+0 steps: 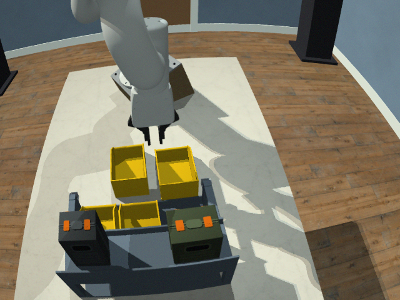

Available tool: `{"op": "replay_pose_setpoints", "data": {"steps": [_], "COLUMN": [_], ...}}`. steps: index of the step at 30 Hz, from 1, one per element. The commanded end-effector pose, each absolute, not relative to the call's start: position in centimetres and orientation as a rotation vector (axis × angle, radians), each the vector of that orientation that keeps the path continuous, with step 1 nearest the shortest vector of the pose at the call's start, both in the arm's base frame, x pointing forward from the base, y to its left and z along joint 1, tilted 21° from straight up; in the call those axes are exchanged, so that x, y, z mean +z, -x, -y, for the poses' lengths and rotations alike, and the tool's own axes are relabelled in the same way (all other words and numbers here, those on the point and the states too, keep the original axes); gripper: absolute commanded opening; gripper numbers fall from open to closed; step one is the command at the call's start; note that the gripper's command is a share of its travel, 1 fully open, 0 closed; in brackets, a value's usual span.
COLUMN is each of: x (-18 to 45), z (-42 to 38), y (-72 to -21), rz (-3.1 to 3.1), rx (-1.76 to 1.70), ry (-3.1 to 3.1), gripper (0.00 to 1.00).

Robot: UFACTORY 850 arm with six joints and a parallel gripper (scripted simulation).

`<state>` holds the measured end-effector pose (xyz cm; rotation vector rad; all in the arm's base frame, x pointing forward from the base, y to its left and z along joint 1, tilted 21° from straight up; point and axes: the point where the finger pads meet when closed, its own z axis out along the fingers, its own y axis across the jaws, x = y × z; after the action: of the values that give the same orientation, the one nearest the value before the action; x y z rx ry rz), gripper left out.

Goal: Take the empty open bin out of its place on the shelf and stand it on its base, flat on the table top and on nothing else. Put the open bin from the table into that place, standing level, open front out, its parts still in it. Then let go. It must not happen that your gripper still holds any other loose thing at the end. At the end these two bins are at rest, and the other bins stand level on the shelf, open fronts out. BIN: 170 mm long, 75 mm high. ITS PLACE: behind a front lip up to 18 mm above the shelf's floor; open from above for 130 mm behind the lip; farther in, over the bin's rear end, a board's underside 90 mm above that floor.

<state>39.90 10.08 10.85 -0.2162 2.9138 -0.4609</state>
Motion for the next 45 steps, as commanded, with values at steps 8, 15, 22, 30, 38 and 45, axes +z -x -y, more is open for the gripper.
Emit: {"op": "replay_pose_setpoints", "data": {"steps": [8,15,22,30,38,45], "x": [10.8,10.4,9.5,8.5,7.0,6.2], "z": [-10.1,-10.0,-9.7,-9.4,-8.9,-8.6], "y": [-40.0,-40.1,-40.3,-40.5,-40.9,-41.1], "rz": [-2.913,-2.913,-2.913,-2.913,-2.913,-2.913], "rx": [-0.46,-0.461,-0.461,-0.461,-0.461,-0.461], "ry": [0.216,0.216,0.216,0.216,0.216,0.216], "gripper": [0.26,0.26,0.26,0.26,0.26,0.26]}}
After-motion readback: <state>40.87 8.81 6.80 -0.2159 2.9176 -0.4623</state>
